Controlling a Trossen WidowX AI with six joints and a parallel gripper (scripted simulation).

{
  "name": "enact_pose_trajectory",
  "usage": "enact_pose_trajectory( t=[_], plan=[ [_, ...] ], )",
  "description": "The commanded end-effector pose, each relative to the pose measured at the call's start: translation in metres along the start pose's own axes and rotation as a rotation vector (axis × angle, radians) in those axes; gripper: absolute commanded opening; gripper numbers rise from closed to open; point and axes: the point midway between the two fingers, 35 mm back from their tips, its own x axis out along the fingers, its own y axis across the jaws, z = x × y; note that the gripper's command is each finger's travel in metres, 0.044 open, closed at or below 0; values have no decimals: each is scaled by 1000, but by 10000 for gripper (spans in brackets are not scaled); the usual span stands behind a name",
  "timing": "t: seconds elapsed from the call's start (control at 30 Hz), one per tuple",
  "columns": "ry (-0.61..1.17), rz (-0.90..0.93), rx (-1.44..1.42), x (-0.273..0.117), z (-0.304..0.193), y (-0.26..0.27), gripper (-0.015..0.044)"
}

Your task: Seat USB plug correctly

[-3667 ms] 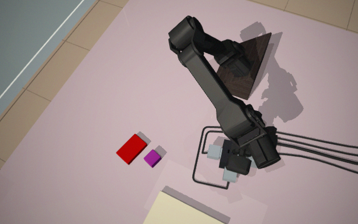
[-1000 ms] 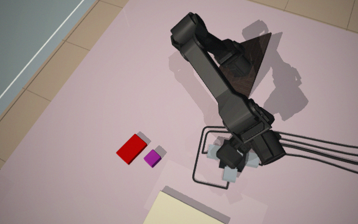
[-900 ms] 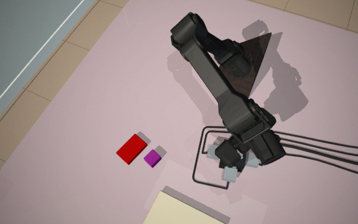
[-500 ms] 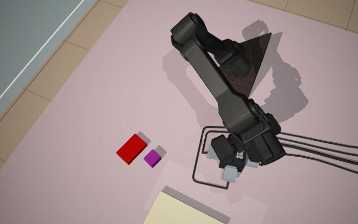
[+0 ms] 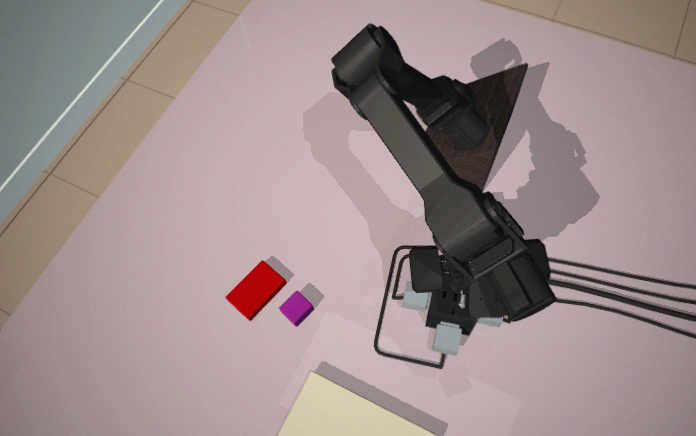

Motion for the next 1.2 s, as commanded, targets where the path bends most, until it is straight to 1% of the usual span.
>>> enact_pose_trajectory(
  t=[0.0, 1.17],
  plan=[
    [1, 0, 84, 0, 0, 0, 0],
    [1, 0, 1001, 0, 0, 0, 0]
  ],
)
